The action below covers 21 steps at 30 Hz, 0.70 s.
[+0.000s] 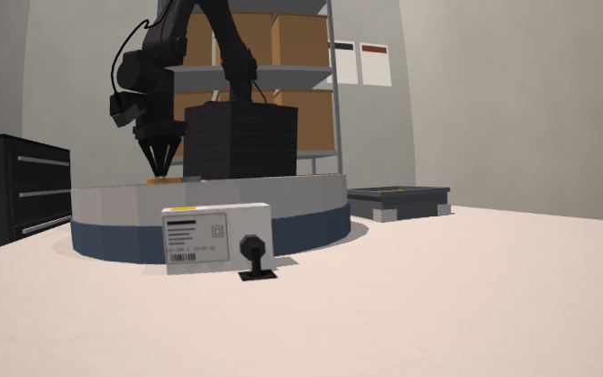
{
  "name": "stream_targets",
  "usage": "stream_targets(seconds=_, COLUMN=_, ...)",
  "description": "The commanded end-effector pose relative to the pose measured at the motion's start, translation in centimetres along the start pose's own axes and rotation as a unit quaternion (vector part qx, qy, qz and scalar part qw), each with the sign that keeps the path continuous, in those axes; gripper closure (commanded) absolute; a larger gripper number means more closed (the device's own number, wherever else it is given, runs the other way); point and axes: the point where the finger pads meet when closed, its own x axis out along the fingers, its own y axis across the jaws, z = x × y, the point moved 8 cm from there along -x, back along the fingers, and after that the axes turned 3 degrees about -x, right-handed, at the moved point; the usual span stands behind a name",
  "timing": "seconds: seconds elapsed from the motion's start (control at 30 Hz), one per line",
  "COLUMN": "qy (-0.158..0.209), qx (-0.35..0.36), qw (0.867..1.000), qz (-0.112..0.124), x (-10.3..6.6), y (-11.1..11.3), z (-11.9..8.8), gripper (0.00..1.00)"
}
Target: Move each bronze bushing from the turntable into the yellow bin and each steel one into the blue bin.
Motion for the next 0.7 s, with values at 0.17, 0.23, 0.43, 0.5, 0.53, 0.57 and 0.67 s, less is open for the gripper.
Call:
stream_targets(seconds=0.17, qy=-0.004, qx=0.003, qw=1.000, qz=0.002, x=-0.25, y=-0.23, z=0.46, gripper=0.86)
stream_targets(seconds=0.23, qy=-0.004, qx=0.003, qw=1.000, qz=0.002, x=-0.25, y=-0.26, z=0.48, gripper=0.86)
stream_targets(seconds=0.43, qy=-0.004, qx=0.003, qw=1.000, qz=0.002, x=-0.25, y=-0.26, z=0.48, gripper=0.86)
stream_targets(seconds=0.5, qy=-0.004, qx=0.003, qw=1.000, qz=0.002, x=-0.25, y=-0.26, z=0.48, gripper=0.86)
stream_targets(seconds=0.53, qy=-0.004, qx=0.003, qw=1.000, qz=0.002, x=-0.25, y=-0.26, z=0.48, gripper=0.86)
stream_targets(seconds=0.57, qy=-0.004, qx=0.003, qw=1.000, qz=0.002, x=-0.25, y=-0.26, z=0.48, gripper=0.86)
stream_targets(seconds=0.67, qy=-0.004, qx=0.003, qw=1.000, qz=0.002, x=-0.25, y=-0.26, z=0.48, gripper=0.86)
